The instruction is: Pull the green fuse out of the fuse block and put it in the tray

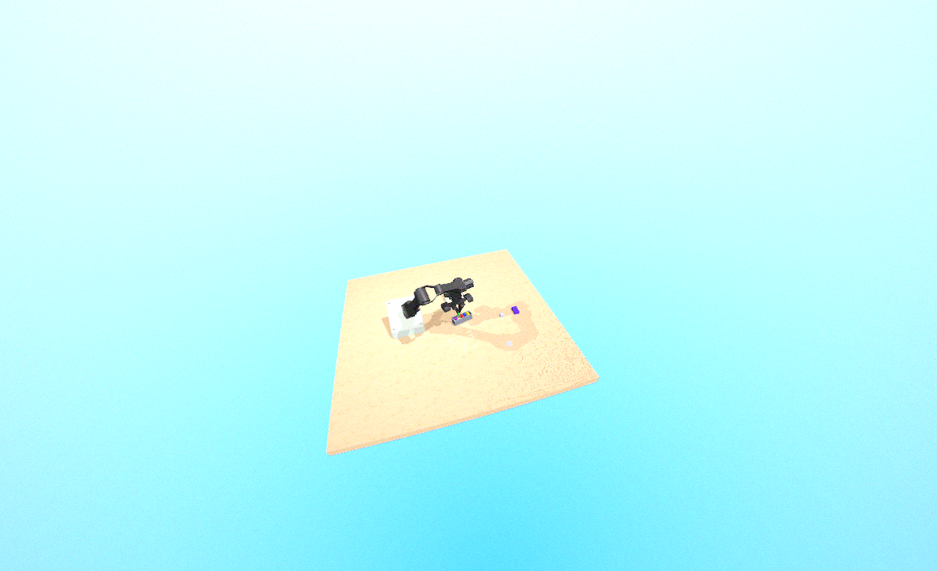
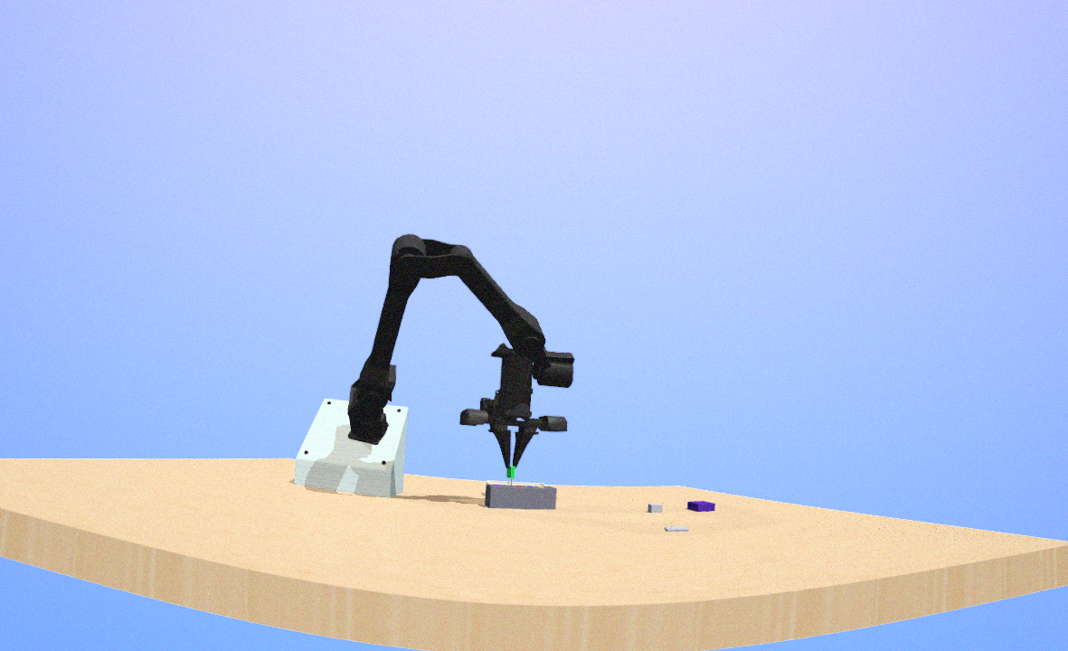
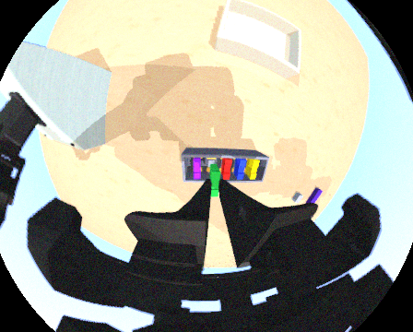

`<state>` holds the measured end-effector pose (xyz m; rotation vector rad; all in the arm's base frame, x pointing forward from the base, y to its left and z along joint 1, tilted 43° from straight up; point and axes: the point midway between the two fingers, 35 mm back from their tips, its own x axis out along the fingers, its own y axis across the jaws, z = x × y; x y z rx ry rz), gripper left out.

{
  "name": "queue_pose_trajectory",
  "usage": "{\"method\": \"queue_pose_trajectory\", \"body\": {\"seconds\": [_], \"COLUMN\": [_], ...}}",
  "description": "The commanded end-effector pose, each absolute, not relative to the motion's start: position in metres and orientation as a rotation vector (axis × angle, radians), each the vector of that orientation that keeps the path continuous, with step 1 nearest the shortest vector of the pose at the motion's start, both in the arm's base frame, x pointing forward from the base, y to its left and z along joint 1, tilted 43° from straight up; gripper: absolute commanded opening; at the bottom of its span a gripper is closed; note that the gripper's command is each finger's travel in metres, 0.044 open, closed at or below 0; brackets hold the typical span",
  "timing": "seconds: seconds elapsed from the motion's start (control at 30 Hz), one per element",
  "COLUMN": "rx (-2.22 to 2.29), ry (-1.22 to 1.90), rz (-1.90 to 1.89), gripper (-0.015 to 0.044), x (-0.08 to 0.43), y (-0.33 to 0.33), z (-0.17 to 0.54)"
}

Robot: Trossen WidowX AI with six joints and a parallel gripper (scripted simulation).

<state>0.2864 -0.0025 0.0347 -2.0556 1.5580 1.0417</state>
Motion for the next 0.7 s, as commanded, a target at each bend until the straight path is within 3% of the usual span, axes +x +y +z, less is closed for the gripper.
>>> {"method": "queue_pose_trajectory", "body": {"seconds": [0.0,0.67], "rx": [-2.048,-2.045], "ry": [1.552,1.544], "rz": [1.037,1.043], "gripper": [0.0,0.0], "x": [0.287,0.291], "y": [0.001,0.028], "z": [0.038,0.043]}}
